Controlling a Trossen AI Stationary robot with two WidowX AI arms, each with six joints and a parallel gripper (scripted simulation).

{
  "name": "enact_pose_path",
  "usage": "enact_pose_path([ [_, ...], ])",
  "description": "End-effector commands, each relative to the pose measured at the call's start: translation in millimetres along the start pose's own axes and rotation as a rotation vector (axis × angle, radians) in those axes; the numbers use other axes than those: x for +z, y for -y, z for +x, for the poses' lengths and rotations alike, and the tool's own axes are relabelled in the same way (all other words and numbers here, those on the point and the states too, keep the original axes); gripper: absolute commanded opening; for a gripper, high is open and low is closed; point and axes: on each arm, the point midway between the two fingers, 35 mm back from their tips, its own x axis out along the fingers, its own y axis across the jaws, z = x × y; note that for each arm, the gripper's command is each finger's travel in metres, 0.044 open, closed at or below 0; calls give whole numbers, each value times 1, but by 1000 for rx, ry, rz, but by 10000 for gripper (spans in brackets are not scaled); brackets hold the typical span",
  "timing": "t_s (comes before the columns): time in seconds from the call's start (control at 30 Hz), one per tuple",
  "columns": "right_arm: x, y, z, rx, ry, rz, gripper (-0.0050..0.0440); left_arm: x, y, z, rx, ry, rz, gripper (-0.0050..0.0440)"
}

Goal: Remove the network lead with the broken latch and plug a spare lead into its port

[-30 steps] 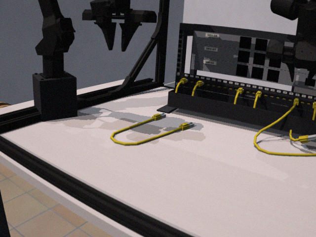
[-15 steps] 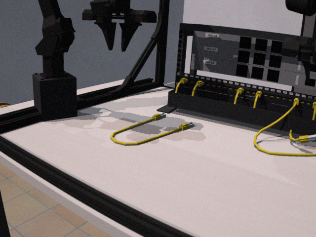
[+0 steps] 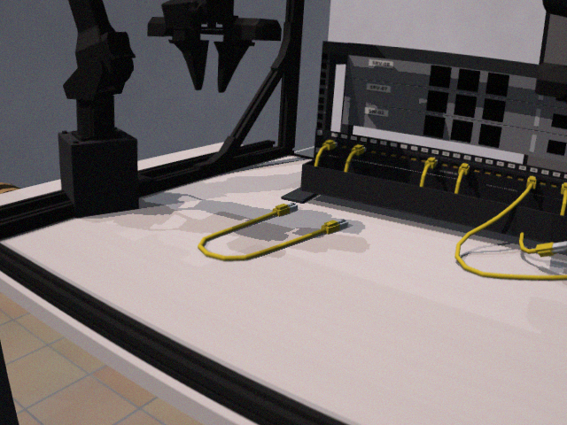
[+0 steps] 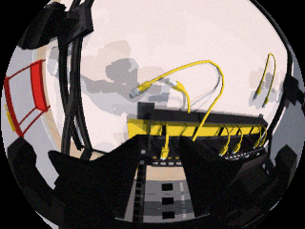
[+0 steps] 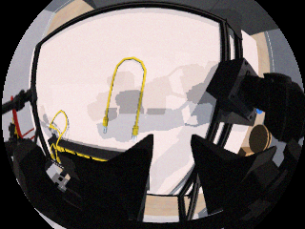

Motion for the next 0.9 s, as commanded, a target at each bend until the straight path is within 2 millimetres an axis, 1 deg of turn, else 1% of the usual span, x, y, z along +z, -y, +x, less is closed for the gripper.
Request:
enact_pose_path([
  [0.0, 0, 0, 0, 0, 0, 0, 176, 2, -2, 0, 2, 5, 2, 176],
  [0.1, 0, 0, 0, 0, 0, 0, 176, 2, -2, 0, 2, 5, 2, 176],
  [0.13, 0, 0, 0, 0, 0, 0, 176, 42, -40, -19, 1, 102, 6, 176],
  [0.67, 0, 0, 0, 0, 0, 0, 176, 42, -40, -19, 1, 102, 6, 176],
  [0.7, 0, 0, 0, 0, 0, 0, 176, 82, -78, -38, 1, 199, 12, 176],
  [0.87, 0, 0, 0, 0, 0, 0, 176, 82, -78, -38, 1, 199, 12, 176],
])
